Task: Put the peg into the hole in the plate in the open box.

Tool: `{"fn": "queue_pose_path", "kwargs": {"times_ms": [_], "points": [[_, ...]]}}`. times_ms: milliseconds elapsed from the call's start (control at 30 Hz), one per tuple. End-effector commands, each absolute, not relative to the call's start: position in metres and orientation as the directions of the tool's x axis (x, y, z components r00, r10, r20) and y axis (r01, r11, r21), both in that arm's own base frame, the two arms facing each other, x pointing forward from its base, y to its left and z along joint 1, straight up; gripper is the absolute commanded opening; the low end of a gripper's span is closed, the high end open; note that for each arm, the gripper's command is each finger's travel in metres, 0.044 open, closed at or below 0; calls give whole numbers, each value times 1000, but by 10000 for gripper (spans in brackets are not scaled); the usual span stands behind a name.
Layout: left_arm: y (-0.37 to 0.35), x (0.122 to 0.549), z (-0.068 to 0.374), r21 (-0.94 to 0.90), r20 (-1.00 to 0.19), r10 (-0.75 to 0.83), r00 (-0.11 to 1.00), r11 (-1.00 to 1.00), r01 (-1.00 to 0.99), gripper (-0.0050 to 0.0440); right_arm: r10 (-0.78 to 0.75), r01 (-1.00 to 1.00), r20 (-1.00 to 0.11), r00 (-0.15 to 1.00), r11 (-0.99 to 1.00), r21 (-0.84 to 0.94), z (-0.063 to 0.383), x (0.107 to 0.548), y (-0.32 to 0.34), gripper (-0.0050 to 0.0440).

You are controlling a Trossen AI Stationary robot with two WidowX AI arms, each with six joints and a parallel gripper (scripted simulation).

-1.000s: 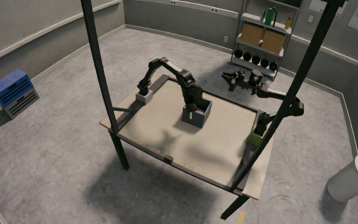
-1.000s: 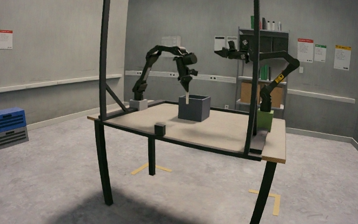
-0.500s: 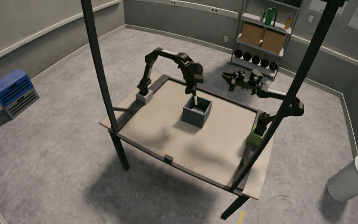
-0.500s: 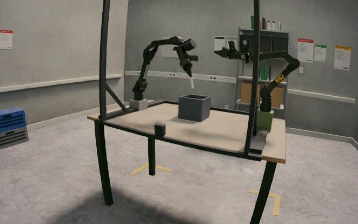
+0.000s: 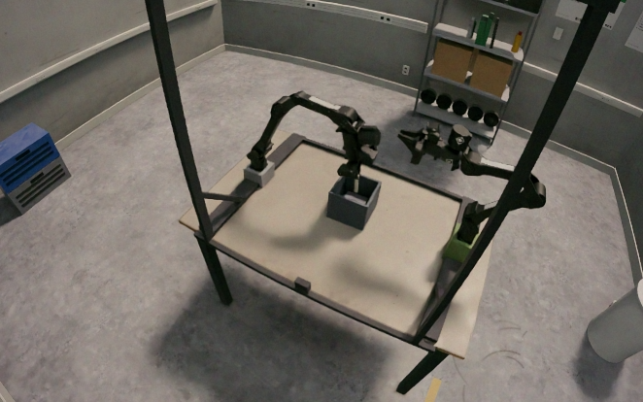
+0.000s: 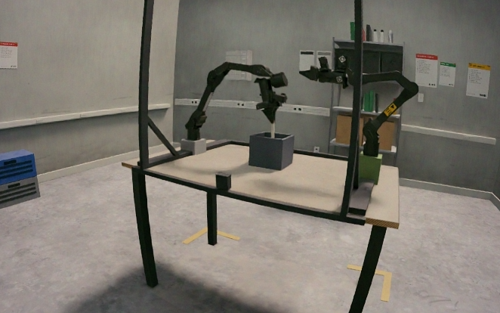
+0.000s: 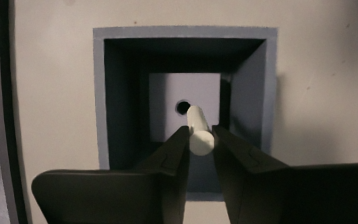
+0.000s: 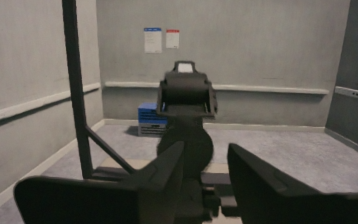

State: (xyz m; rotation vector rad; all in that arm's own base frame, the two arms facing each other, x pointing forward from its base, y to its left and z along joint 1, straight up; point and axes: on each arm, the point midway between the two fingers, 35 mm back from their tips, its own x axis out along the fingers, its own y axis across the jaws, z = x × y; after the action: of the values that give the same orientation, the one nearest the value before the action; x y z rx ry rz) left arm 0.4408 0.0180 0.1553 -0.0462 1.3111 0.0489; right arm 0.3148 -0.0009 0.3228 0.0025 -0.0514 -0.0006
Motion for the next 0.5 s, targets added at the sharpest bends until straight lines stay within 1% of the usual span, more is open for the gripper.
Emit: {"fn": "queue_pose_path", "kwargs": {"times_ms": [0, 133, 167, 300, 467], "points": [[25, 448, 152, -1, -967, 1, 255, 1000, -8, -50, 1, -1, 75, 997, 1000, -1, 331, 312, -1, 126], [28, 449, 142, 0, -973, -3, 232, 1000, 11, -50, 1, -1, 75, 997, 1000, -1, 331, 312, -1, 126], [26, 448, 150, 0, -968, -2, 251, 1000, 7, -50, 1, -1, 75, 997, 1000, -1, 331, 312, -1, 126], [28, 444, 129, 7, -979, 7, 203, 1000, -3, -50, 1, -1, 75, 997, 1000, -1, 331, 312, -1, 126], [28, 444, 131, 7, -976, 7, 216, 1000, -3, -50, 1, -1, 75, 997, 1000, -1, 331, 312, -1, 126]]}}
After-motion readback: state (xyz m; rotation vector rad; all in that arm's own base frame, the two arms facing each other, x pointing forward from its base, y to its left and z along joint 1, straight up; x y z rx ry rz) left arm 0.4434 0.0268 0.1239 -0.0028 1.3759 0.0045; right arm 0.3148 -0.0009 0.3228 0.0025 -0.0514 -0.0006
